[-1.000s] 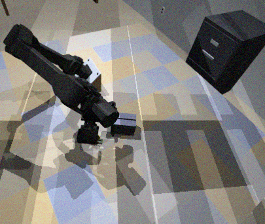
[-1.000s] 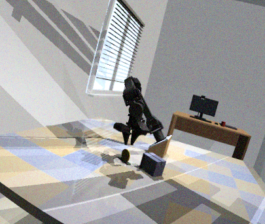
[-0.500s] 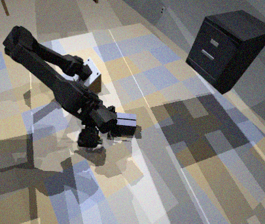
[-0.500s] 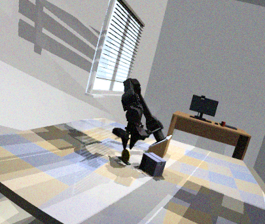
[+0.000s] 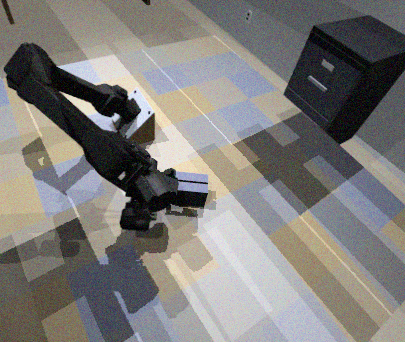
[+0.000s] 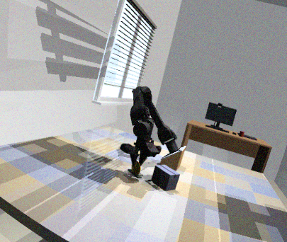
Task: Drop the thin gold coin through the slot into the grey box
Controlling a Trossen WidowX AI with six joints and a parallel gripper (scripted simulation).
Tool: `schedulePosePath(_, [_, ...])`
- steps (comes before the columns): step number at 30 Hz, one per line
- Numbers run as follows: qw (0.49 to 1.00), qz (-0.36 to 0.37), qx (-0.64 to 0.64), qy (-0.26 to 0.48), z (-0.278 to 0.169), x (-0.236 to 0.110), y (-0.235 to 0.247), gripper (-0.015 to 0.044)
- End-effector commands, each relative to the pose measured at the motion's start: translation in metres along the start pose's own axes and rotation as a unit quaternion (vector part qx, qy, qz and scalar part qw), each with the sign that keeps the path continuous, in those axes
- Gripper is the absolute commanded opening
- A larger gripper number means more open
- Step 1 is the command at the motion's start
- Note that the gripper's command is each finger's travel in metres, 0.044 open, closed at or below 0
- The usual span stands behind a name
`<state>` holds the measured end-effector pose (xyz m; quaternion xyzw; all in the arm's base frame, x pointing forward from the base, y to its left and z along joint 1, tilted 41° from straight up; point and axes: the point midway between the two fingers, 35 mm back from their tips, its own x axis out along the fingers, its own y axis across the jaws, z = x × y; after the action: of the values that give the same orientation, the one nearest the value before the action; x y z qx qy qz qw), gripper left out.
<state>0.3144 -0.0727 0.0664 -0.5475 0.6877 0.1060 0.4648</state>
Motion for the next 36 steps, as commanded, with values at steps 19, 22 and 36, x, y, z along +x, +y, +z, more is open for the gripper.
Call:
schedulePosePath(19, [1.0,-0.001,-0.003,0.004,-0.003,0.031,0.002,0.0108])
schedulePosePath(22, [1.0,-0.001,-0.003,0.004,-0.003,0.031,0.002,0.0029])
schedulePosePath(36, [1.0,-0.001,-0.003,0.003,-0.002,0.025,0.002,0.0])
